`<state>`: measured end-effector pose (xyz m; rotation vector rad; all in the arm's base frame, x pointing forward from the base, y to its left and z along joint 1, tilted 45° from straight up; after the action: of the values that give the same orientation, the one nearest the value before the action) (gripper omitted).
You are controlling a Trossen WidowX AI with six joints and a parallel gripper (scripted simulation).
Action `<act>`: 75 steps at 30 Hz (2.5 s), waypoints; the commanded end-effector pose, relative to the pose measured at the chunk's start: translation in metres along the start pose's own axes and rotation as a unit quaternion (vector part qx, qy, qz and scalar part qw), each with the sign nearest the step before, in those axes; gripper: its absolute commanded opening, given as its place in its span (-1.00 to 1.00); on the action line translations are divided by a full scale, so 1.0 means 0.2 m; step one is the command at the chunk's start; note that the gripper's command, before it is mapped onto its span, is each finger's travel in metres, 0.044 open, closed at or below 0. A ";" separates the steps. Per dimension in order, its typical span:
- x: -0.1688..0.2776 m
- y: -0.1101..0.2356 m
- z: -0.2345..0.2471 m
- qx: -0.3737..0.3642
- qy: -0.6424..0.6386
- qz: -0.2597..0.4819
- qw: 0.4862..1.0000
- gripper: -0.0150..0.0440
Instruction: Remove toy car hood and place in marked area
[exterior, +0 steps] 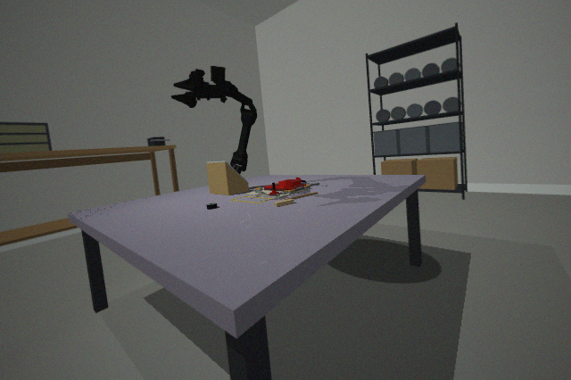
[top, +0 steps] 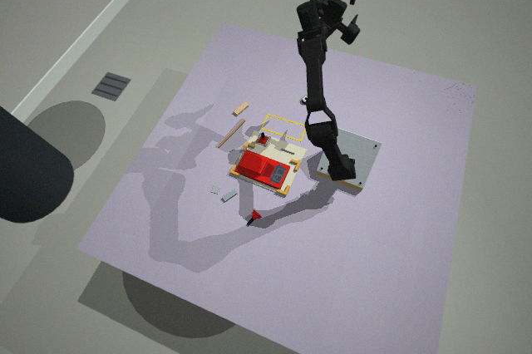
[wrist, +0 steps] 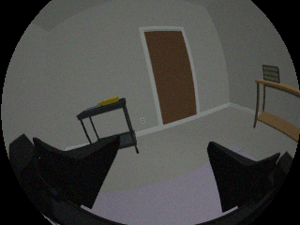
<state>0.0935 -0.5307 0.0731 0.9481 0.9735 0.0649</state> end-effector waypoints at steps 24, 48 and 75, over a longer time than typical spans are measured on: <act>1.50 1.54 -0.21 -0.286 0.568 0.488 0.598 1.00; 1.69 2.15 -0.66 -0.354 0.618 0.602 0.360 1.00; 1.80 2.15 -0.73 -0.355 0.618 0.602 0.360 1.00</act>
<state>0.3513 -0.0143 0.1057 0.3822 1.0695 2.6300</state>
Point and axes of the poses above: the point midway between the two fingers, 35 mm back from their tips, its own y axis back along the fingers, its own z axis across the jaws, x = y × z, the point moved 1 cm from there along y, back along the fingers, and after that the axes turned 14 degrees about -y, right-handed, at the moved point
